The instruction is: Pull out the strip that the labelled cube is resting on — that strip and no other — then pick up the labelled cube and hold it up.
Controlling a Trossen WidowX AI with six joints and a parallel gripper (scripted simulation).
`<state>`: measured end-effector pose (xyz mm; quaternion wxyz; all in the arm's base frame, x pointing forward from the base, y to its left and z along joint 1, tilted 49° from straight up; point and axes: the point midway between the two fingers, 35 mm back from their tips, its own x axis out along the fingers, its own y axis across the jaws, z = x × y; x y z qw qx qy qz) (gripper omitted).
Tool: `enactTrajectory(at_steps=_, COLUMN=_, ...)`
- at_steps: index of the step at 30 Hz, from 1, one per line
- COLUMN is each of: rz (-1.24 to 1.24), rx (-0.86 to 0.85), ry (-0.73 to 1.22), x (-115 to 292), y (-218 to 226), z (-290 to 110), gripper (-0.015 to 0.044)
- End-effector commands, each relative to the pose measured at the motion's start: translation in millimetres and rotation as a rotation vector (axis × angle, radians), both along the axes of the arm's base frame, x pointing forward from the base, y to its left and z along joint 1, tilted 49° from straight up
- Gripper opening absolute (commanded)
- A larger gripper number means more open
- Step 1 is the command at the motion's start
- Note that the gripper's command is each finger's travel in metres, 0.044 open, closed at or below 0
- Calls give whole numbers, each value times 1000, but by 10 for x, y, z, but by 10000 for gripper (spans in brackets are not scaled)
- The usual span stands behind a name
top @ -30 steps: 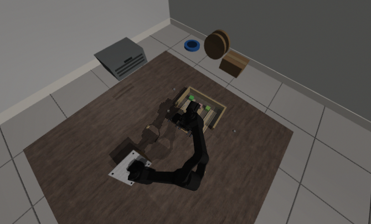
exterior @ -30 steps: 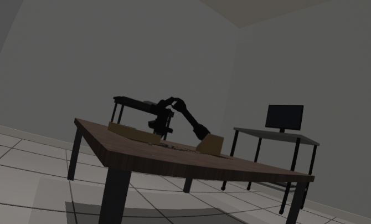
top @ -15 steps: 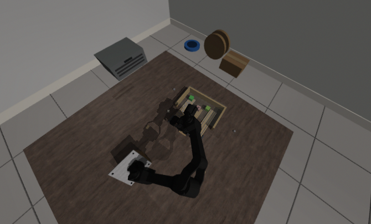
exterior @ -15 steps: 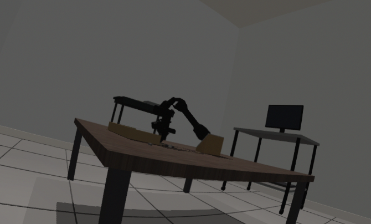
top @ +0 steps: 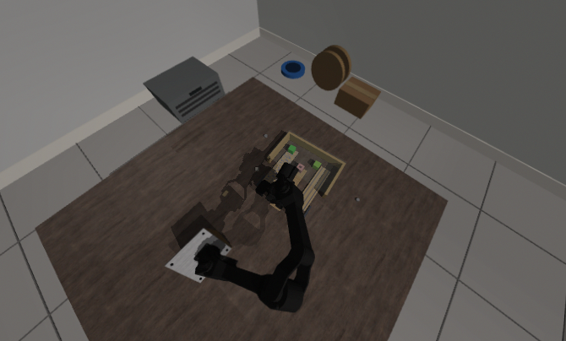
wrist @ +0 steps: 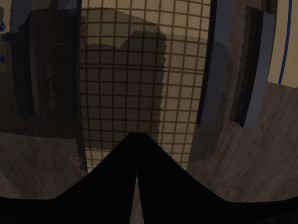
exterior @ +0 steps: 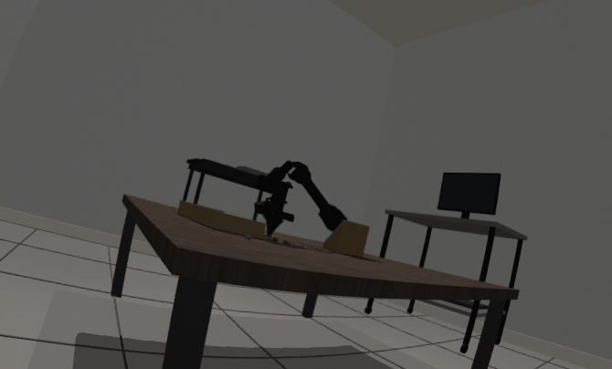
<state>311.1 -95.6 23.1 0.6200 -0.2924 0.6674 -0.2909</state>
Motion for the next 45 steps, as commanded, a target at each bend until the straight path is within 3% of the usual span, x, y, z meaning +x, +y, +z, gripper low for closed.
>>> enactTrajectory(at_steps=1, rz=-8, rx=-3, ry=16, x=-109, y=-21, z=-29, gripper=0)
enactTrajectory(at_steps=45, rz=-8, rx=-3, ry=19, x=-780, y=7, z=11, gripper=0)
